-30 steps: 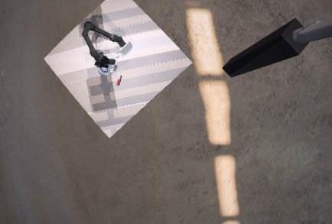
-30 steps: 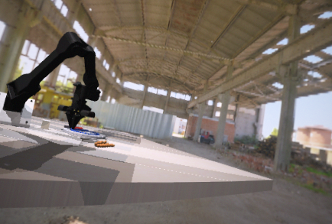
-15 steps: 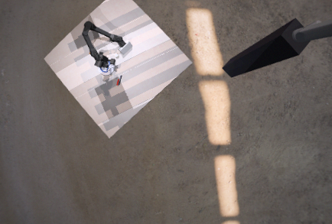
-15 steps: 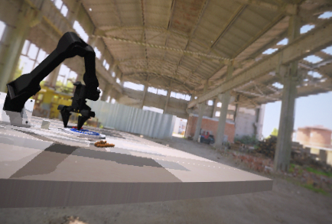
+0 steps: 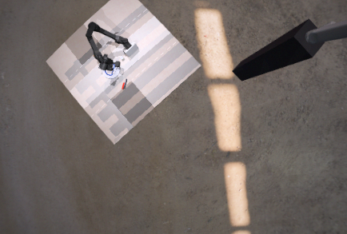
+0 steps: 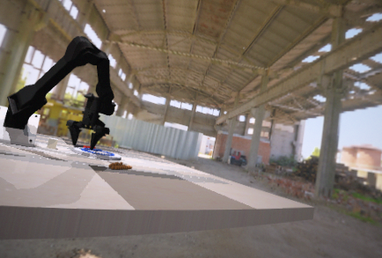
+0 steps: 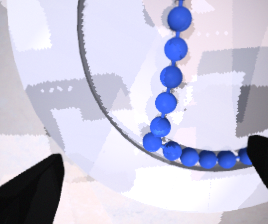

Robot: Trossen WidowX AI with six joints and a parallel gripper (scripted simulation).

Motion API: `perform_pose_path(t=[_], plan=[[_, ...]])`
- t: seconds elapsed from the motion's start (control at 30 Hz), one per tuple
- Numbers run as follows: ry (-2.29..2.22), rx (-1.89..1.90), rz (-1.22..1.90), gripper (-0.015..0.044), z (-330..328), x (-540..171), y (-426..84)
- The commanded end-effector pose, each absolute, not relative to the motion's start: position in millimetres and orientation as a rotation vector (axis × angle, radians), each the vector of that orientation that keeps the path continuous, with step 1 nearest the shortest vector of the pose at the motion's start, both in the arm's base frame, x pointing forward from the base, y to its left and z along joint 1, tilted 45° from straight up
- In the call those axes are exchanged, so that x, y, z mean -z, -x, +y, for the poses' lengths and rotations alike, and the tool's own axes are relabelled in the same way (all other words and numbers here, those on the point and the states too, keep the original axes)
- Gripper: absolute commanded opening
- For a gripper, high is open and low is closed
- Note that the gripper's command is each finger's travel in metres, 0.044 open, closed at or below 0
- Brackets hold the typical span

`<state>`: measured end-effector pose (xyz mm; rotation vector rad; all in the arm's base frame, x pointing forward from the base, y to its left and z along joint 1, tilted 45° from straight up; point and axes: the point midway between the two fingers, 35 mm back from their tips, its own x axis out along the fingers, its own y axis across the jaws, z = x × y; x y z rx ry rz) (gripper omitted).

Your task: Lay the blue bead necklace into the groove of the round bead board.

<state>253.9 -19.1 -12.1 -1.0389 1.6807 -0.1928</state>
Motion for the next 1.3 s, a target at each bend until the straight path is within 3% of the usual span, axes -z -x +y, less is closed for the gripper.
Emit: perform_pose_path(t=[0.0, 0.13, 0.53, 0.7, 1.27], plan=[[1.032, 0.195, 1.681, 0.044, -18.6, 12.0, -253.7], [1.032, 0.195, 1.681, 0.044, -18.6, 12.0, -253.7], [0.765, 0.47, 1.573, 0.0125, 19.0, 16.7, -325.8], [0.655, 0.576, 1.52, 0.012, 34.4, 21.2, -351.1], [0.642, 0.58, 1.514, 0.012, 25.1, 30.1, -352.4]])
